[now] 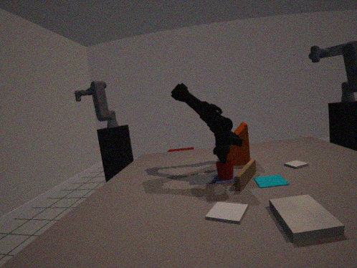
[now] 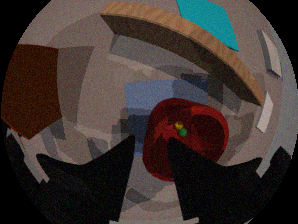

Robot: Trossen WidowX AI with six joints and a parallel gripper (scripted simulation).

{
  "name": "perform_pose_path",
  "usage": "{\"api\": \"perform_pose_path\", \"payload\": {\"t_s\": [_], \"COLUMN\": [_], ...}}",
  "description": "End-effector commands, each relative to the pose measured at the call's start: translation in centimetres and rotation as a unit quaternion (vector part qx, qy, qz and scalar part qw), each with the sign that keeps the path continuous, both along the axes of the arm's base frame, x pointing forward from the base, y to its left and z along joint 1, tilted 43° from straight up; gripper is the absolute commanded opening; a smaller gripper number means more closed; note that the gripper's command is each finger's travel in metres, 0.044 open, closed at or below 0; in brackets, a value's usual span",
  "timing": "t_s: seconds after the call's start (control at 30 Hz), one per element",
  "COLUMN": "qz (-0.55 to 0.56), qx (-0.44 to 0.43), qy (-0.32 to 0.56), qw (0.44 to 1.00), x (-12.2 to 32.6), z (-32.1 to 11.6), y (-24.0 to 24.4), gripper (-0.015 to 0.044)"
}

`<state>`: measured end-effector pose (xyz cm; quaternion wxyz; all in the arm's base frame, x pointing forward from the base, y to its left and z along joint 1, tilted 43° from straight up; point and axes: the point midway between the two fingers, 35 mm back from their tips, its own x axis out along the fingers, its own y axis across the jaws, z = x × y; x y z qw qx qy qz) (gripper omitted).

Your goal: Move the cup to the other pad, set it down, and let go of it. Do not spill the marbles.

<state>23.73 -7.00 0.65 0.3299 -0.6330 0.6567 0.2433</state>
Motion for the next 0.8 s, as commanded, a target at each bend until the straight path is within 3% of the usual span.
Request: {"api": "perform_pose_path", "payload": {"t_s": [0.0, 0.3, 0.77], "qz": [0.0, 0.0, -0.001], "qx": [-0.004, -0.005, -0.002], "qy": [0.005, 0.005, 0.002], "qw": [1.0, 1.0, 1.0], "x": [-0.22, -0.29, -0.18], "z": [-0.52, -0.99, -0.87], "y": [-0.54, -1.04, -0.9], "gripper": [0.0148, 0.0148, 0.0054]}}
